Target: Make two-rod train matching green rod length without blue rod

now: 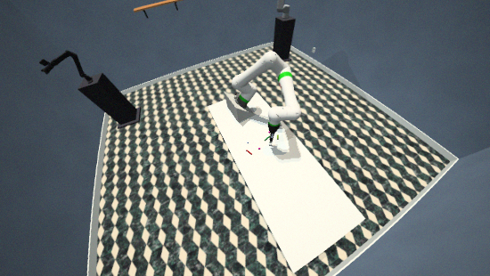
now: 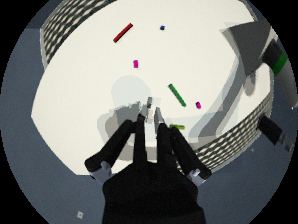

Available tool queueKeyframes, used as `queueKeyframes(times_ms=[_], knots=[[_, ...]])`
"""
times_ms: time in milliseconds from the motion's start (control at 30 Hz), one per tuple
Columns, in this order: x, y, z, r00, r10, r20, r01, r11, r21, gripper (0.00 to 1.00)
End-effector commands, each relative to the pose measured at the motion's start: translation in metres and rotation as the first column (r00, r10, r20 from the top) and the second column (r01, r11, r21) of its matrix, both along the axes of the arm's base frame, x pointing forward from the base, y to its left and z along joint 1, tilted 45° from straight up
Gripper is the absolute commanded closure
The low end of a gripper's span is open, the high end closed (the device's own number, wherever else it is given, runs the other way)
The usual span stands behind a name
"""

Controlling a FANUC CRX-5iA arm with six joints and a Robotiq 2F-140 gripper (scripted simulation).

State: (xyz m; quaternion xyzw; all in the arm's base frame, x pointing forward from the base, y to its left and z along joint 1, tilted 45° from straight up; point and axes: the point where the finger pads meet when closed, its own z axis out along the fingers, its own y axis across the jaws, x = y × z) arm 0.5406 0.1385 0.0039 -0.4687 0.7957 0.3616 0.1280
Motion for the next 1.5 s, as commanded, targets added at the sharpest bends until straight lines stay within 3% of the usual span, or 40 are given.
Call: queueKeyframes(times_ms=[0, 1467], knots=[[0.000, 0.002, -0.002, 1.000, 0.000, 0.000, 0.000, 1.000, 0.000, 0.85], [-0.006, 0.033, -0.033, 1.000, 0.000, 0.000, 0.000, 1.000, 0.000, 0.85]])
